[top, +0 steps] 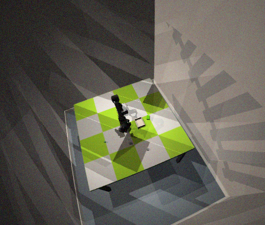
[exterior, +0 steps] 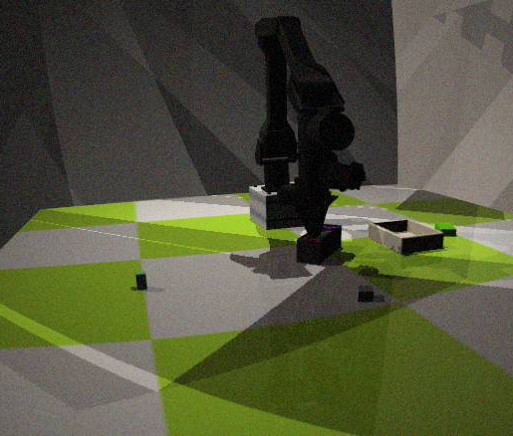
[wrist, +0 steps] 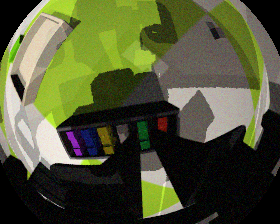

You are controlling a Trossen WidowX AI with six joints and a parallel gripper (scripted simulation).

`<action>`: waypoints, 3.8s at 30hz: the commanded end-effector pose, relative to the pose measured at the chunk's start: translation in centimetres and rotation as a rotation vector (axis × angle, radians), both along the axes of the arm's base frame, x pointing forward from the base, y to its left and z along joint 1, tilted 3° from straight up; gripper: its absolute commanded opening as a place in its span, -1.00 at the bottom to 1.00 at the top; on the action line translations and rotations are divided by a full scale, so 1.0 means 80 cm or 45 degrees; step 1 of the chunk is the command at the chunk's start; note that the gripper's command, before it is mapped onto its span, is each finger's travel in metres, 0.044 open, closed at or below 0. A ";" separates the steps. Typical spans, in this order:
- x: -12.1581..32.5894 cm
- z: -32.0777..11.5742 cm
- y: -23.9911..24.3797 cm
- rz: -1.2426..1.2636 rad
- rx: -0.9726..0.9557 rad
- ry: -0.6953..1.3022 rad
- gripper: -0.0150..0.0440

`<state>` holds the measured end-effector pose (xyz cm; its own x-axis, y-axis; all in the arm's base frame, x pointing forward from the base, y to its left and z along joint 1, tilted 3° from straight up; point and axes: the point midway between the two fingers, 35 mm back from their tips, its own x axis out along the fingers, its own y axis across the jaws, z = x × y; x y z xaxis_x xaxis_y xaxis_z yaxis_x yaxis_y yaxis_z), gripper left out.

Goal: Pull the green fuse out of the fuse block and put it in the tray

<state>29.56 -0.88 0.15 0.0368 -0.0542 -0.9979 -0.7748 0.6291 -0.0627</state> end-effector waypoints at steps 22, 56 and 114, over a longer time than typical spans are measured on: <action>0.000 0.000 0.000 0.000 0.000 0.000 -0.49; 0.000 0.018 0.001 0.000 0.002 0.001 -0.49; -0.001 0.066 0.004 0.001 0.006 0.002 -0.49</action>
<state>29.41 -0.68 4.58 0.0271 -0.0539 -0.9982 -0.7775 0.6264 -0.0549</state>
